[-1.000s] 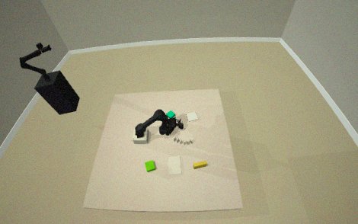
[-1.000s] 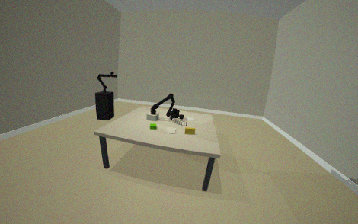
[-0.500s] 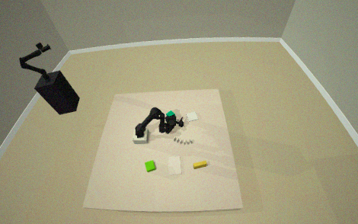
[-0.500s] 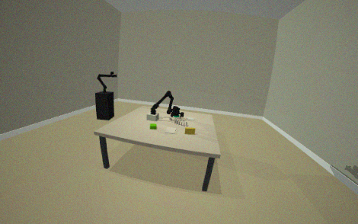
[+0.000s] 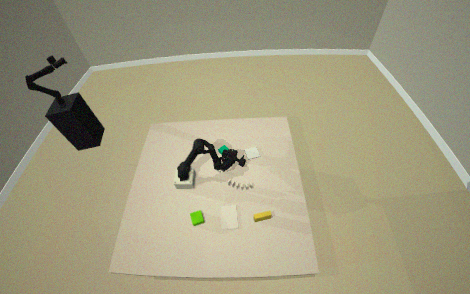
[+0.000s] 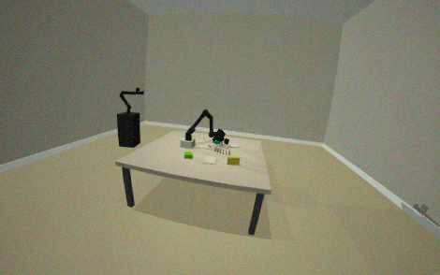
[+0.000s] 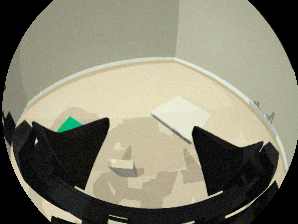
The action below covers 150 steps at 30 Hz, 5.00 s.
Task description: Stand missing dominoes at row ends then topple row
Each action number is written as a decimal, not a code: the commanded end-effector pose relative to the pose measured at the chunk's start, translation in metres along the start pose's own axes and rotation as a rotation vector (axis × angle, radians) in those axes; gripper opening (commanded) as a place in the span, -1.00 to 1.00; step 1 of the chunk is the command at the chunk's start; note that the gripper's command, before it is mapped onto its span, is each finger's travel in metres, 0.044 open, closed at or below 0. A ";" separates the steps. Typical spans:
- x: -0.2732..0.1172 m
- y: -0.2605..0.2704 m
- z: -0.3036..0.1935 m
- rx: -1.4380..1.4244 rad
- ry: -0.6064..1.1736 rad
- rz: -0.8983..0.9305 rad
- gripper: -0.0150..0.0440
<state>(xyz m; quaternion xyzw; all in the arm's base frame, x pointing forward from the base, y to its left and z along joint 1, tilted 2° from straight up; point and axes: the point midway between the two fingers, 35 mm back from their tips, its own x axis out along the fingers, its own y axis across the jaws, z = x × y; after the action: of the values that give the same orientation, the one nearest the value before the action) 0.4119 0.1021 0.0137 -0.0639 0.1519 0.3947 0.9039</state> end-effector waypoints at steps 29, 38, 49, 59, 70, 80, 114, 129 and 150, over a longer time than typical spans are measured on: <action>0.005 0.018 0.048 -0.073 1.045 -0.037 1.00; -0.022 0.032 0.057 -0.110 1.206 0.002 1.00; -0.024 0.033 0.058 -0.112 1.214 0.004 1.00; -0.003 0.029 0.004 -0.112 1.214 0.004 1.00; 0.001 0.029 -0.010 -0.112 1.214 0.004 1.00; 0.004 0.029 -0.017 -0.112 1.214 0.004 0.82; -0.043 0.037 0.109 -0.107 1.211 0.006 -0.13; -0.186 -0.020 0.063 0.909 1.051 -0.704 -0.13; -0.224 -0.024 0.022 1.269 0.927 -0.960 -0.13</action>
<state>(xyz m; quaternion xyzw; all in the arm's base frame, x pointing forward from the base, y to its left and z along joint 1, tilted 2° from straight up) 0.2902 -0.0628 0.1225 0.2338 0.6423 -0.2415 0.6888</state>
